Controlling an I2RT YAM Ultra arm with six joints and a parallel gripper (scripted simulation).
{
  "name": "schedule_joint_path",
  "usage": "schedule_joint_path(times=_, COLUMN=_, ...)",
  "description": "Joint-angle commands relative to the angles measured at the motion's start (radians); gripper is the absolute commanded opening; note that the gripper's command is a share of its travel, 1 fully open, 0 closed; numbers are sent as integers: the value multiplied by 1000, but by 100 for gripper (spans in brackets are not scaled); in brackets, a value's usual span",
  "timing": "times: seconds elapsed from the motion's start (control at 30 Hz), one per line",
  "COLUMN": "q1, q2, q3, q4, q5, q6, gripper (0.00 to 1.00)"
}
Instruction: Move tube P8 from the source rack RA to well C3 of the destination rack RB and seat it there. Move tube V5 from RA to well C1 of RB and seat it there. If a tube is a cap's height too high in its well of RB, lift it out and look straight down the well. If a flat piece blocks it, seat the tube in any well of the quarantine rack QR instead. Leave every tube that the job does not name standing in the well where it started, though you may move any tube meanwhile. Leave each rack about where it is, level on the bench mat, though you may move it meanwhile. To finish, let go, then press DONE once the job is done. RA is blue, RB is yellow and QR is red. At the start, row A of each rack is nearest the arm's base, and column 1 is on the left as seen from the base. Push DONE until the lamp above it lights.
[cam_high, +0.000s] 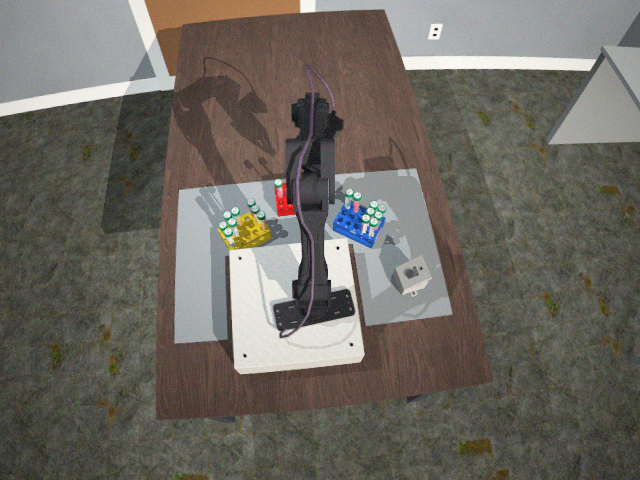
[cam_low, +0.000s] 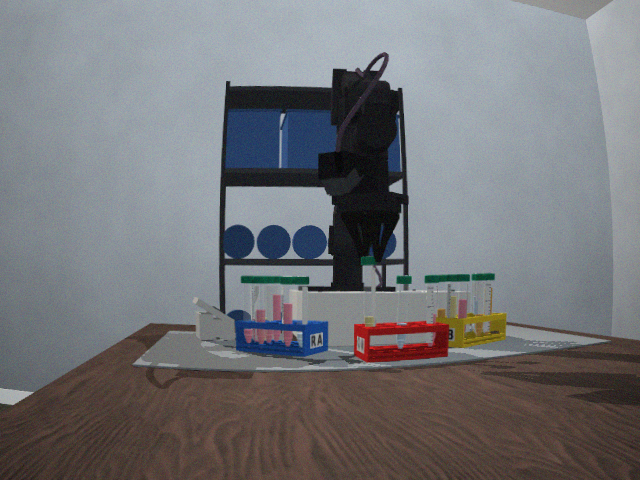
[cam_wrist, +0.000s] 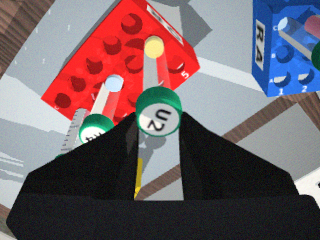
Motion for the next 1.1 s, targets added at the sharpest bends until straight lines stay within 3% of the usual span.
schedule_joint_path(times=0.0, q1=2, q2=-43, q3=38, q4=-29, q5=3, q6=-1, gripper=0)
schedule_joint_path(times=1.07, q1=-7, q2=-56, q3=131, q4=-135, q5=3, q6=-5, gripper=0)
